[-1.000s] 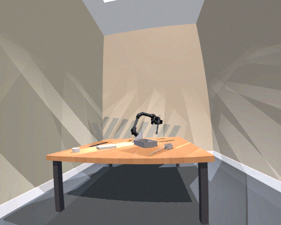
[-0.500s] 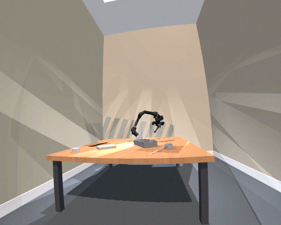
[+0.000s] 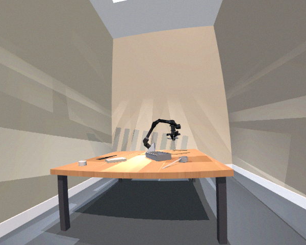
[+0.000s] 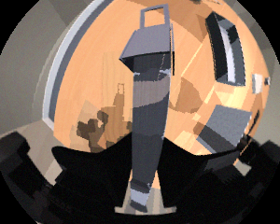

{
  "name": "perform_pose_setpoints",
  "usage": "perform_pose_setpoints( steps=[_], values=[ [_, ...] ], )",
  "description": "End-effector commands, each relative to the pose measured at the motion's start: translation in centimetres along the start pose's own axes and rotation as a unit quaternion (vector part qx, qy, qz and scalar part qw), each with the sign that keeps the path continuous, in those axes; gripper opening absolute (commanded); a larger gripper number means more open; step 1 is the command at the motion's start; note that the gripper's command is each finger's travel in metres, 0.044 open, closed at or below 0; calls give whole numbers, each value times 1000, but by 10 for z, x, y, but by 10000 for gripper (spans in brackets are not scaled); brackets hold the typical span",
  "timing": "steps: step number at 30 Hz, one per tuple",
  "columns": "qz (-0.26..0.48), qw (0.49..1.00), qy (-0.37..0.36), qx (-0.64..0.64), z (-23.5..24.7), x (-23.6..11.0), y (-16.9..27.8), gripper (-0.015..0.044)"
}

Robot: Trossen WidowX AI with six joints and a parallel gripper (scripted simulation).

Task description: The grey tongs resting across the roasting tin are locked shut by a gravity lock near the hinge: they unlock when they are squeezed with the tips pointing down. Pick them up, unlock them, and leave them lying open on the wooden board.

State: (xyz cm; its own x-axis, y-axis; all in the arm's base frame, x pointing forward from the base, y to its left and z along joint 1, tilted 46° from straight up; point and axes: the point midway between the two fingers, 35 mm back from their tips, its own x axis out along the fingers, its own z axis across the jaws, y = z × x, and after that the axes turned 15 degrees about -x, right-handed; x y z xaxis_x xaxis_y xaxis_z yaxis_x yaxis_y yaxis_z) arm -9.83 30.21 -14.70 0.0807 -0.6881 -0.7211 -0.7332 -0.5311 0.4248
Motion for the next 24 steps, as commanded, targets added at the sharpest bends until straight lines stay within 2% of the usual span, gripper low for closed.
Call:
perform_pose_setpoints(
  steps=[1,10,24],
  values=[
    [27,999,-16,-3,2,-1,1,-150],
    [27,999,-16,-3,2,0,1,-150],
    [27,999,-17,-3,6,22,1,-150]
  ],
)
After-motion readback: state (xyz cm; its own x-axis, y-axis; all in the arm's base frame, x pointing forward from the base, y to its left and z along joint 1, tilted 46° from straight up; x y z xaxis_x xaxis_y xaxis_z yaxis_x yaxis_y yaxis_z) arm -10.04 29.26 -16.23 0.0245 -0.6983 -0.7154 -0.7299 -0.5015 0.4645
